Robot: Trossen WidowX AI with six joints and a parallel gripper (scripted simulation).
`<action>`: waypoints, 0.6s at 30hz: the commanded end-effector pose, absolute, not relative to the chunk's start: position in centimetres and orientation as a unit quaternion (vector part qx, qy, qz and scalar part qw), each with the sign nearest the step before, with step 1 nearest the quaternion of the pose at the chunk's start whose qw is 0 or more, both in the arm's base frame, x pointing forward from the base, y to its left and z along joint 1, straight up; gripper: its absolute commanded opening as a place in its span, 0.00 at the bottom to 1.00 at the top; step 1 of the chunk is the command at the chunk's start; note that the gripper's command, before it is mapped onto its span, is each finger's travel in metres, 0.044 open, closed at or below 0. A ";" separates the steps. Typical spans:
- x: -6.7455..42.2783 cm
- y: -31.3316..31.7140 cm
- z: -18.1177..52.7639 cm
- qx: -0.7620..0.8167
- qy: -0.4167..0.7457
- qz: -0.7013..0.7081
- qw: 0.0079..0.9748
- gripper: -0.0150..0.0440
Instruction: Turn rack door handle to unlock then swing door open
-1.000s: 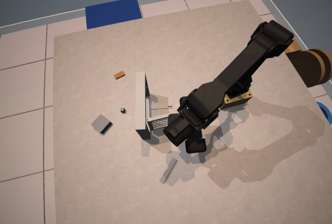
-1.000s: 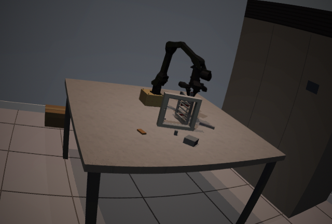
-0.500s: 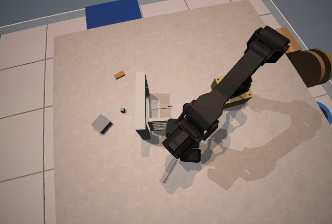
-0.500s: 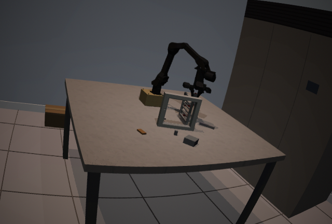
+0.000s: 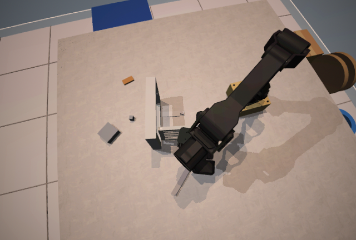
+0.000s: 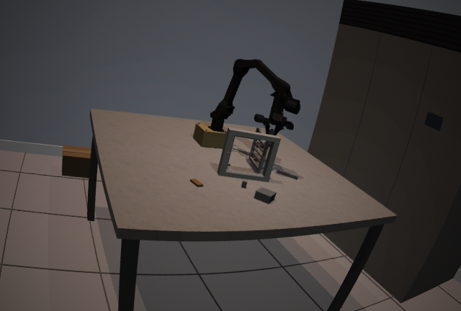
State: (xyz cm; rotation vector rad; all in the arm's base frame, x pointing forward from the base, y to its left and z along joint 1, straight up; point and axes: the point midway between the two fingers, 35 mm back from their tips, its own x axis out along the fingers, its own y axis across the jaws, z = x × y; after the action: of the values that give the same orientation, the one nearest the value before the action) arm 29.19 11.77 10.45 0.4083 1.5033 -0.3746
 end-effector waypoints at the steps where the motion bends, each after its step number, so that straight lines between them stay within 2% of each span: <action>1: 29.2 11.7 10.4 0.186 0.674 -0.172 0.693 0.55; 5: 29.2 11.7 10.4 0.186 0.674 -0.172 0.693 0.73; 6: 29.2 11.7 10.4 0.186 0.674 -0.172 0.693 0.74; 18: 29.3 11.8 11.8 0.186 0.674 -0.172 0.694 0.74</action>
State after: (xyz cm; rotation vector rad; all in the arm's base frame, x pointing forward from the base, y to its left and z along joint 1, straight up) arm 29.08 11.73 11.19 0.4106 1.5137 -0.3844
